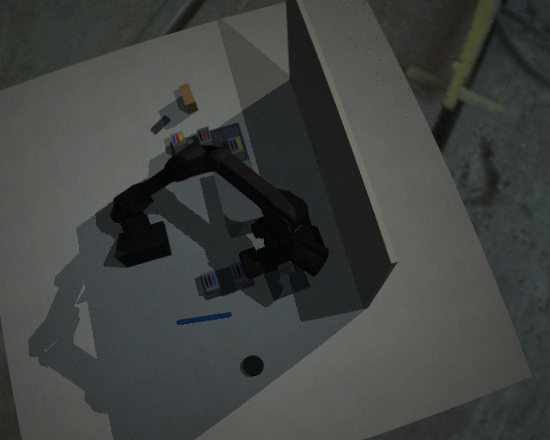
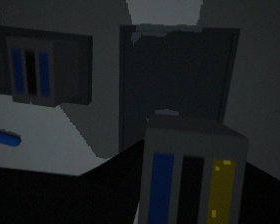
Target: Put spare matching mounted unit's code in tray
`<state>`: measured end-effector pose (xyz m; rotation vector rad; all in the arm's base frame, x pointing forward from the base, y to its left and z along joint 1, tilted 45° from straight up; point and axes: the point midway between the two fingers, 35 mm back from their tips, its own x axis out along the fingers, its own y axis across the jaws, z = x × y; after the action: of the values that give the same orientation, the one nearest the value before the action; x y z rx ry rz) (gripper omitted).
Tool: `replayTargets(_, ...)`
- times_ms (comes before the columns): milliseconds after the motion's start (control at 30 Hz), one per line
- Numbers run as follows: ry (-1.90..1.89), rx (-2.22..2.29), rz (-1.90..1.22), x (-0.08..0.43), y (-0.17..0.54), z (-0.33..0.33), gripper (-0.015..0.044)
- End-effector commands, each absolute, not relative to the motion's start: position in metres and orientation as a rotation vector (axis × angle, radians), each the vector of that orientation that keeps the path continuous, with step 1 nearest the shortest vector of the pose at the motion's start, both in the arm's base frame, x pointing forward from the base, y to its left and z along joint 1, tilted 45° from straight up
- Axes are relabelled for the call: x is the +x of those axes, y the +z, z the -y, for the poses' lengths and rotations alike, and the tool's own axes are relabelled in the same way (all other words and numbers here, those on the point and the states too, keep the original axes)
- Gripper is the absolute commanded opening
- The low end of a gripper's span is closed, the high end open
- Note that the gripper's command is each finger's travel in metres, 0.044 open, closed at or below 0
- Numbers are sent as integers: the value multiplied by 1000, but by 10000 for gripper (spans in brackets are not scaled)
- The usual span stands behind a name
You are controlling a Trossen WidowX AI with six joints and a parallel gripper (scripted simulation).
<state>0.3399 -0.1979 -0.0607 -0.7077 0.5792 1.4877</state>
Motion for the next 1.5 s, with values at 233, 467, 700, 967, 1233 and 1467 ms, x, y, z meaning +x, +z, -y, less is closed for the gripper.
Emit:
replayTargets(233, 1482, -705, -577, 341, -66, 193, 0)
replayTargets(467, 1482, -705, -577, 342, -69, 190, 0)
replayTargets(700, 1482, -705, -576, 342, -73, 186, 0)
replayTargets(967, 1482, -705, -576, 342, -76, 183, 0)
replayTargets(1233, 1482, -705, -576, 342, -80, 179, 0)
replayTargets(1467, 1482, -705, -576, 342, -84, 176, 0)
